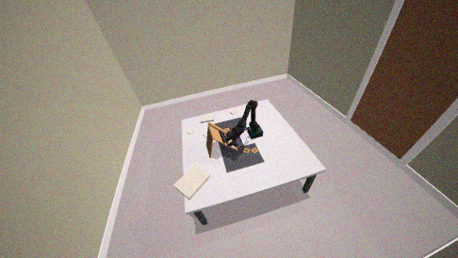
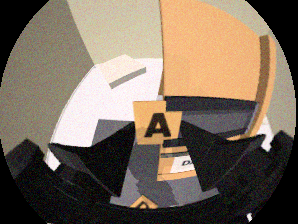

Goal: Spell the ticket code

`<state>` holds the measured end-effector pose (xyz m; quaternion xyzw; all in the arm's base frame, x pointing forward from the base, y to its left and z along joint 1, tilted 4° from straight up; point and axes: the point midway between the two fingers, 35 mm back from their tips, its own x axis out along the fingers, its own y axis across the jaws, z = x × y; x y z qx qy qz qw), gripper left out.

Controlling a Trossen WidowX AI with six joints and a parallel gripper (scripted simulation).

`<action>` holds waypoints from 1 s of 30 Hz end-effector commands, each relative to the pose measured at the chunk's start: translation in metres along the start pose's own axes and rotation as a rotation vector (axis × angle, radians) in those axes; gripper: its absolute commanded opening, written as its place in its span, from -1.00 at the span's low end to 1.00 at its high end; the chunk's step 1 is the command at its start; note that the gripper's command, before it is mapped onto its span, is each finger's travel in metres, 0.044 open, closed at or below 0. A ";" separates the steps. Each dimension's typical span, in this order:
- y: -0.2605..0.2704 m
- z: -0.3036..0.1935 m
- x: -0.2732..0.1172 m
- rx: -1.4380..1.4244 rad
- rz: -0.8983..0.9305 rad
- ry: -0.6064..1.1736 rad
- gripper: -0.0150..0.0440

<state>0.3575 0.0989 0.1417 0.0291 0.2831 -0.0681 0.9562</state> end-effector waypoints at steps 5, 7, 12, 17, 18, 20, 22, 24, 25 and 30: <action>-0.004 0.000 -0.001 -0.003 0.003 0.000 -0.49; -0.005 0.000 0.000 -0.003 0.003 0.000 -0.49; -0.007 0.000 0.000 -0.003 0.003 0.000 -0.49; -0.010 0.000 0.000 -0.003 0.003 -0.001 -0.49; -0.010 0.000 0.000 -0.003 0.003 -0.001 -0.49; -0.011 0.000 0.000 -0.003 0.003 -0.001 -0.49; -0.012 0.000 0.000 -0.003 0.003 -0.001 -0.49; -0.013 0.000 0.000 -0.003 0.003 -0.001 -0.49; -0.014 0.000 0.000 -0.004 0.003 -0.001 -0.49; -0.016 0.000 0.000 -0.004 0.003 -0.001 -0.49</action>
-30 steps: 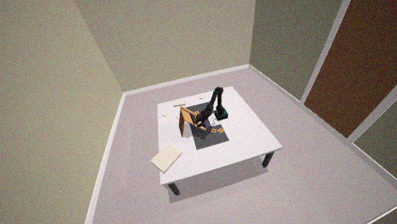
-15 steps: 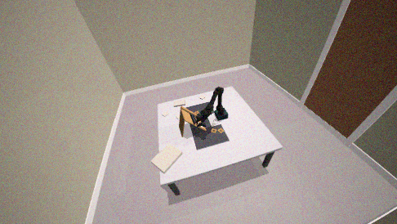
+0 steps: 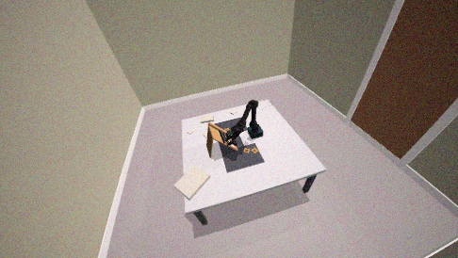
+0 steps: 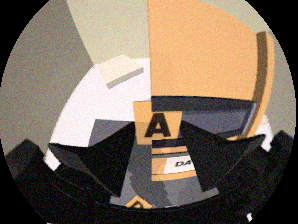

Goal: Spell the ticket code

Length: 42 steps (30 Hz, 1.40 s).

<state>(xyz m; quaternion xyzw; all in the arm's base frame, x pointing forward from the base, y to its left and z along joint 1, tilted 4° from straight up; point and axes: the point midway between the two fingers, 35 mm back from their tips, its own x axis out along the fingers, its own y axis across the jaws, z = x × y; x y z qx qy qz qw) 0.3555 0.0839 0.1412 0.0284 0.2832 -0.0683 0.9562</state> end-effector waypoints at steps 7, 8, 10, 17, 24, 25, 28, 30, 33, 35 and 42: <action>-0.005 0.000 0.000 -0.003 0.003 -0.001 -0.49; -0.005 0.000 0.000 -0.003 0.003 -0.001 -0.49; -0.006 0.000 0.000 -0.003 0.003 -0.001 -0.49; -0.010 0.000 0.000 -0.003 0.003 -0.001 -0.49; -0.012 0.000 0.000 -0.003 0.003 -0.001 -0.49; -0.012 0.000 0.000 -0.003 0.003 -0.001 -0.49; -0.014 0.000 0.000 -0.004 0.003 -0.001 -0.49; -0.015 0.000 0.000 -0.004 0.003 -0.001 -0.49; -0.017 0.000 0.000 -0.004 0.002 -0.001 -0.49; -0.019 0.000 0.000 -0.004 0.002 -0.001 -0.49; -0.023 0.000 0.000 -0.004 0.002 -0.001 -0.49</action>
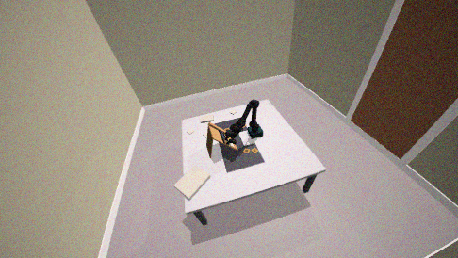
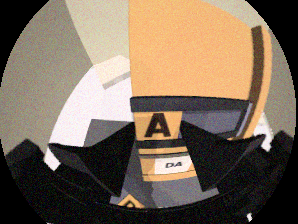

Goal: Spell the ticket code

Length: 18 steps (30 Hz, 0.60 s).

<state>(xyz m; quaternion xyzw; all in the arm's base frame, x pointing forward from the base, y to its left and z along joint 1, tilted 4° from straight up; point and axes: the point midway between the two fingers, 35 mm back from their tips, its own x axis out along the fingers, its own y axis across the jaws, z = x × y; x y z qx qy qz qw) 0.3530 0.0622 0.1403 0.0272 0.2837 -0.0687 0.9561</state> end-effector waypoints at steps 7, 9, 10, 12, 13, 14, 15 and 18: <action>-0.006 0.000 -0.001 -0.003 0.003 -0.002 -0.49; -0.007 0.000 -0.001 -0.003 0.003 -0.002 -0.49; -0.008 0.000 -0.001 -0.003 0.003 -0.002 -0.49; -0.009 0.000 -0.001 -0.003 0.003 -0.002 -0.49; -0.010 0.000 -0.001 -0.003 0.003 -0.002 -0.49; -0.010 0.000 -0.001 -0.003 0.003 -0.002 -0.49; -0.011 0.000 -0.001 -0.003 0.003 -0.002 -0.49; -0.013 0.000 -0.001 -0.003 0.003 -0.002 -0.49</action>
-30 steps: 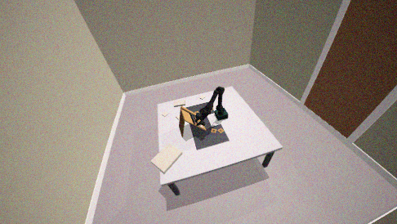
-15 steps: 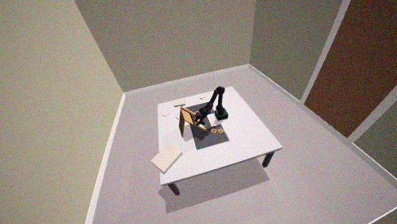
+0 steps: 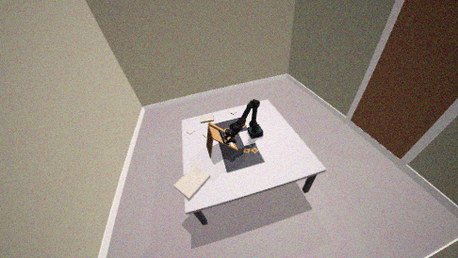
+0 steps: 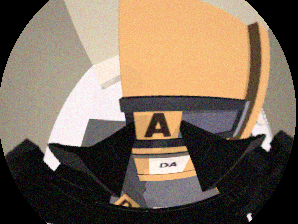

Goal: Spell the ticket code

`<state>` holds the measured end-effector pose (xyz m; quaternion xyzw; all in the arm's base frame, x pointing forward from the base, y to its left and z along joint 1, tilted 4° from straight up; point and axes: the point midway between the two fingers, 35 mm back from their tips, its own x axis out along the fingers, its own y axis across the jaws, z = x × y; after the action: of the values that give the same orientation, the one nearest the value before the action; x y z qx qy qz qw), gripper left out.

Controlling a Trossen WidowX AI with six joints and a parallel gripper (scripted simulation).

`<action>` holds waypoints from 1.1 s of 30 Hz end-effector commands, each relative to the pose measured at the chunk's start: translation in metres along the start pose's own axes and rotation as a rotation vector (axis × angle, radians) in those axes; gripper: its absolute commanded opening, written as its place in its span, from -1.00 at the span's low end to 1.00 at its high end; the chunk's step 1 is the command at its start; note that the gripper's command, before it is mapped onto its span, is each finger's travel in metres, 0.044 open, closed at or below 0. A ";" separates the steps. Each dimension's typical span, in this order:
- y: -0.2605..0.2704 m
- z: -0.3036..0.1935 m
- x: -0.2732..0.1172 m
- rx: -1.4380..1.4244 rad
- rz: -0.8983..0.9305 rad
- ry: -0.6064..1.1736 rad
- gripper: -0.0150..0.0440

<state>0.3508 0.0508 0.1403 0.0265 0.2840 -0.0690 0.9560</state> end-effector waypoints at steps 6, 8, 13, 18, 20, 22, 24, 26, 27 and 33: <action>-0.005 0.000 -0.001 -0.002 0.003 -0.002 -0.49; -0.006 0.000 -0.001 -0.003 0.003 -0.002 -0.49; -0.009 0.000 -0.001 -0.003 0.003 -0.003 -0.49; -0.012 0.001 -0.001 -0.003 0.003 -0.003 -0.49; -0.013 0.001 -0.001 -0.003 0.003 -0.003 -0.49; -0.015 0.001 -0.001 -0.003 0.003 -0.003 -0.49; -0.016 0.001 -0.001 -0.003 0.003 -0.003 -0.49; -0.017 0.001 -0.001 -0.004 0.003 -0.003 -0.49; -0.017 0.001 -0.001 -0.004 0.003 -0.003 -0.49; -0.021 0.001 -0.001 -0.004 0.002 -0.003 -0.49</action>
<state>0.3481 0.0311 0.1406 0.0257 0.2835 -0.0692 0.9561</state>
